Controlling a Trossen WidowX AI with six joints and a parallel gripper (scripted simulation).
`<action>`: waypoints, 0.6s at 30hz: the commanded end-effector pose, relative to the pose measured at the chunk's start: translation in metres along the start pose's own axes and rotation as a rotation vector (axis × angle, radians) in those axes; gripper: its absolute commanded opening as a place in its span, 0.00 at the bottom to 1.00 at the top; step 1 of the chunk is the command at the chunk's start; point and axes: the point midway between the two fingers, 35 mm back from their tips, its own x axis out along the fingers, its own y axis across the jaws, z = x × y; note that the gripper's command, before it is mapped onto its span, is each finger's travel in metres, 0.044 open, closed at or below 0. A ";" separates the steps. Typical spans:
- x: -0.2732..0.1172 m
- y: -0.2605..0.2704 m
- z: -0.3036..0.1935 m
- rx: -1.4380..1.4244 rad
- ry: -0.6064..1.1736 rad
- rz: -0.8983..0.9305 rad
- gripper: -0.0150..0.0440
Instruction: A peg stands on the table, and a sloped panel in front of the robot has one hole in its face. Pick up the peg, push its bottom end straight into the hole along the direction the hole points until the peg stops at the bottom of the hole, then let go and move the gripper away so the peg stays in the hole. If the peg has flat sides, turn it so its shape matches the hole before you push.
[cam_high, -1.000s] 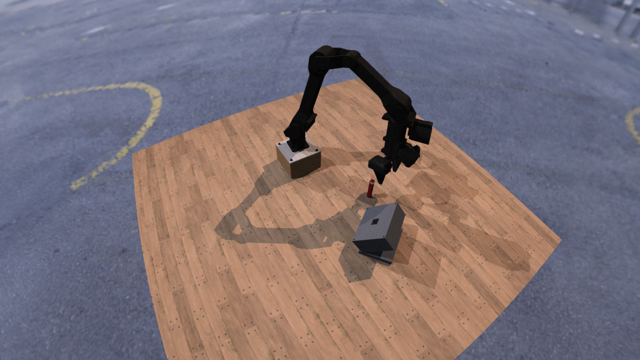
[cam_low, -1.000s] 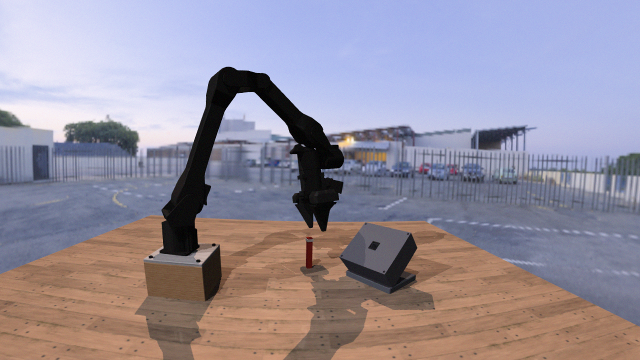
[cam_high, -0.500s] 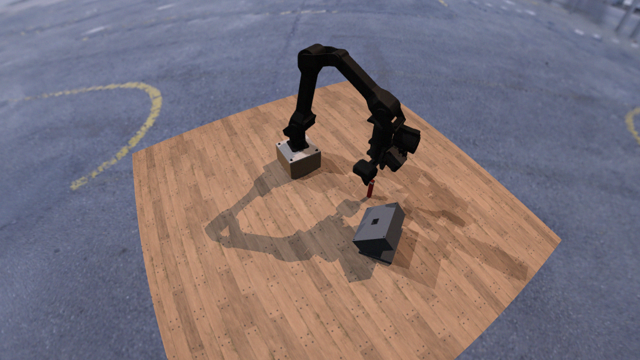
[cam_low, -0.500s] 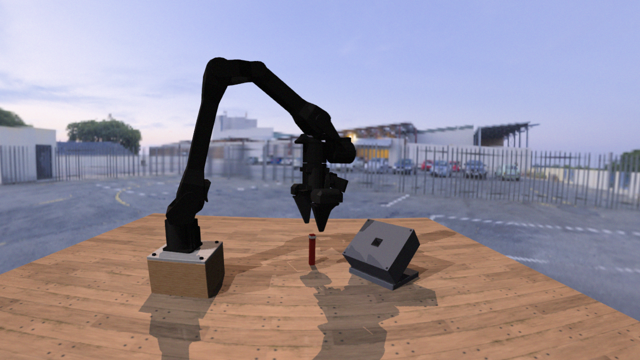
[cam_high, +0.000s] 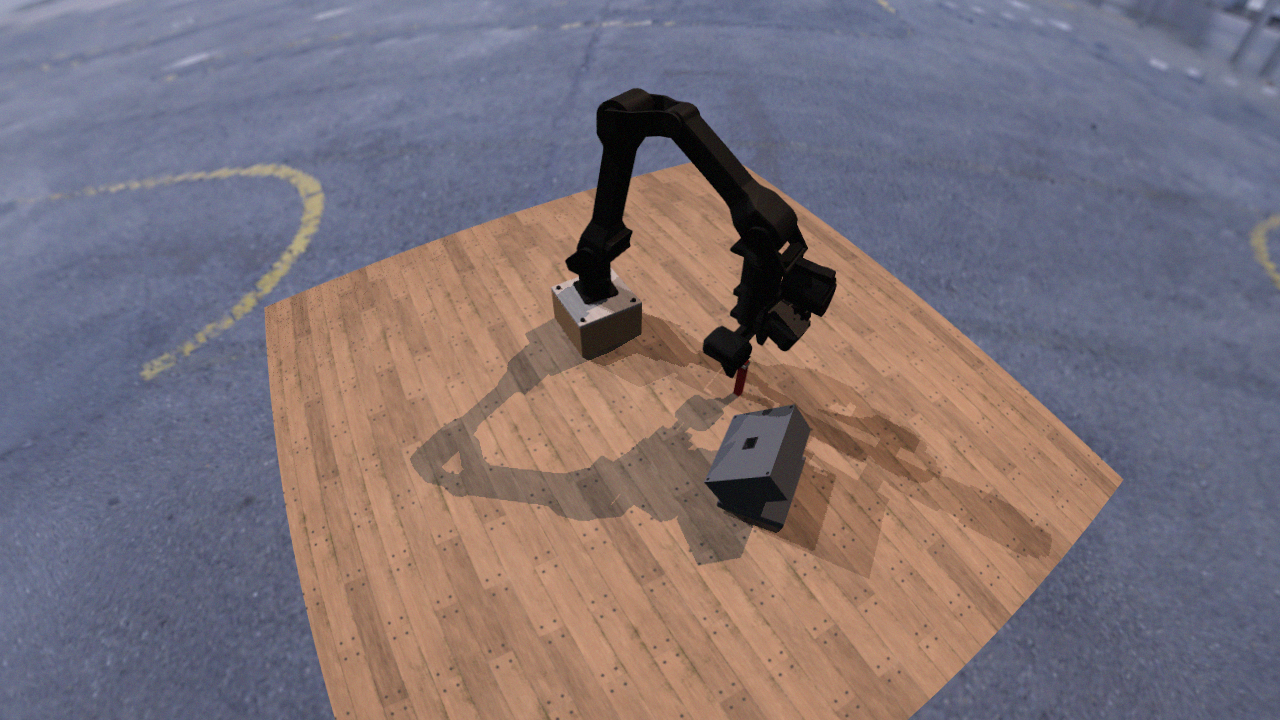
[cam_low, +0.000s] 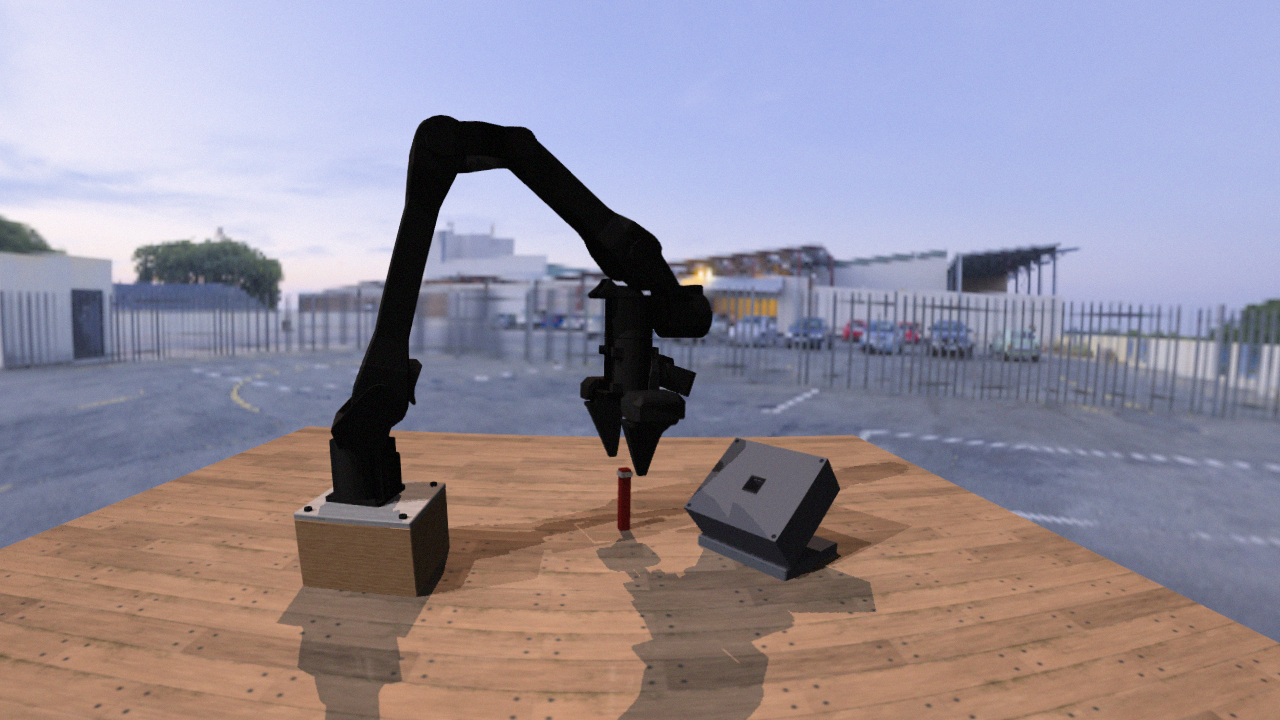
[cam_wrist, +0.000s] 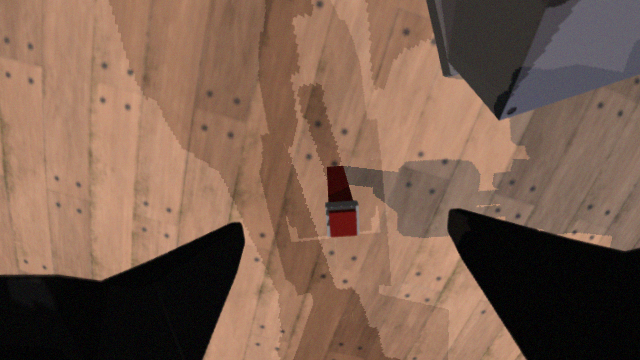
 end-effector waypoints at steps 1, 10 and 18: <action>0.007 0.001 0.000 -0.003 0.001 0.004 1.00; 0.022 0.001 0.000 -0.003 0.001 0.004 1.00; 0.035 0.001 -0.001 -0.003 0.001 0.004 1.00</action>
